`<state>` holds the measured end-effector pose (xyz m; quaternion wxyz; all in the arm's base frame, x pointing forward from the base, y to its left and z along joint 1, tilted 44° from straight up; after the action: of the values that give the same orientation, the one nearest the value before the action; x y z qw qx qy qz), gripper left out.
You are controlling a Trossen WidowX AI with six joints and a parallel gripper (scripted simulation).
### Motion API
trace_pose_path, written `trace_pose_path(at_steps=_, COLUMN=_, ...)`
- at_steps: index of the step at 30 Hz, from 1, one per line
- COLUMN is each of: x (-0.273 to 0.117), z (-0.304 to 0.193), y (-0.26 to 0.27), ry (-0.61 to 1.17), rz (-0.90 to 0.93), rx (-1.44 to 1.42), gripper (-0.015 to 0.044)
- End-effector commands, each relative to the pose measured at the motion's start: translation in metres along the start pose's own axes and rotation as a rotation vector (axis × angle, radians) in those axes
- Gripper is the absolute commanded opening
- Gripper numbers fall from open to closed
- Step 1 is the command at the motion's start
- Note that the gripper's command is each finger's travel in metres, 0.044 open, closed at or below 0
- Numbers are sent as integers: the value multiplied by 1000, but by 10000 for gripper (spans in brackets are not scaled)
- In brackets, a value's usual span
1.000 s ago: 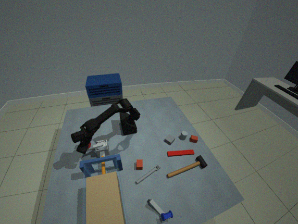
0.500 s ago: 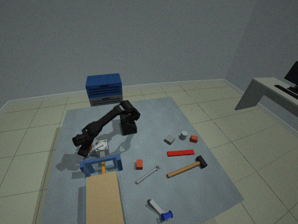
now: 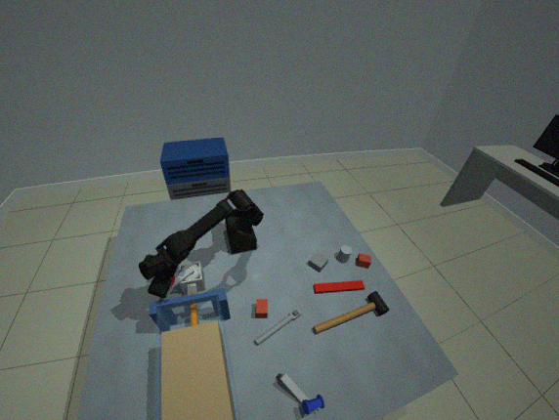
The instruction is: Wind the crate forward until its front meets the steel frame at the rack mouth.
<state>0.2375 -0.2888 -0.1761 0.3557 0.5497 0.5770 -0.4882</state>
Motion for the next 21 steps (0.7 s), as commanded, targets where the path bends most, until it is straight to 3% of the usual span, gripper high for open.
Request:
trace_pose_path(at_steps=1, x=-5, z=-19, y=15, ry=31, rz=18, rx=-22, gripper=0)
trace_pose_path(at_steps=21, x=-17, z=-41, y=26, ry=33, rz=18, rx=-23, gripper=0)
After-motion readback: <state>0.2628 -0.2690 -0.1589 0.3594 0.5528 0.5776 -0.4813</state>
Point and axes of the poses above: the point midway between the two fingers, 35 mm back from their tips, its own x axis out along the fingers, its own y axis across the jaws, z = x × y, the point moved 2 cm from there along -x, back along the fingers, and after that the axes turned 11 degrees about -x, right-handed, at the moved point
